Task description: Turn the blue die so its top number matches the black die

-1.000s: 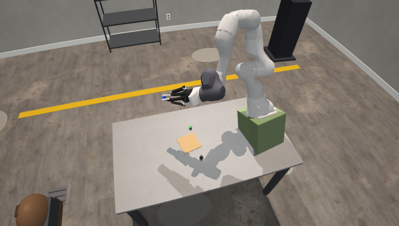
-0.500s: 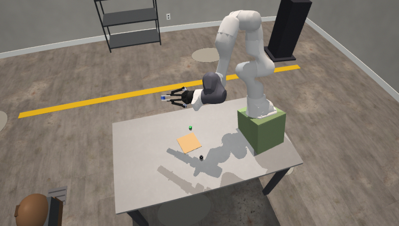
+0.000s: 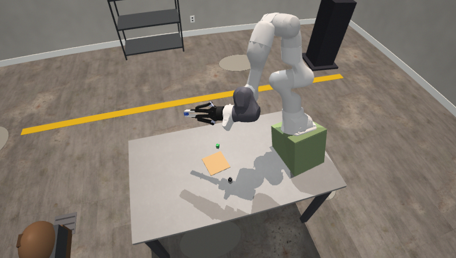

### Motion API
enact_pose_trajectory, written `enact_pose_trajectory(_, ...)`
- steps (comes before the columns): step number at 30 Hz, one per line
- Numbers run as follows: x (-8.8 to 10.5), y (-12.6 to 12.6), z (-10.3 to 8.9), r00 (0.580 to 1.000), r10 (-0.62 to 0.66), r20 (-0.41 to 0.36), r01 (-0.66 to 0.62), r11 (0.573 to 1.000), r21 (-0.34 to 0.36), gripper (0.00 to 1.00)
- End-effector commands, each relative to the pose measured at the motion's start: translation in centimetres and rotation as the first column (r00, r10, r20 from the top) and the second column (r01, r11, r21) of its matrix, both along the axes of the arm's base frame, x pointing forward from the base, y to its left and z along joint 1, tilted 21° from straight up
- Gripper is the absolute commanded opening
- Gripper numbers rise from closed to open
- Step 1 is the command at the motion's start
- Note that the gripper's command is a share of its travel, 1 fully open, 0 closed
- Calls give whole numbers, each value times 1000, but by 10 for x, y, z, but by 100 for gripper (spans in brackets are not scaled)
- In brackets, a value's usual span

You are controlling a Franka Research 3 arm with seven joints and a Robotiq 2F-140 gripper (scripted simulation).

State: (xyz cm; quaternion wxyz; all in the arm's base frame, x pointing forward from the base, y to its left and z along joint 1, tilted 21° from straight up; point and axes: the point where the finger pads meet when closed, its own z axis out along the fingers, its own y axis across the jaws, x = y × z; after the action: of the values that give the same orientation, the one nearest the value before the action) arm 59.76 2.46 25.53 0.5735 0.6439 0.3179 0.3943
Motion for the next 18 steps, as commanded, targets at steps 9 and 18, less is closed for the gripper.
enact_pose_trajectory(9,1,3,-10,992,36,-124,-69,958,-279,9)
enact_pose_trajectory(18,0,5,-29,973,45,-224,-150,867,-476,9)
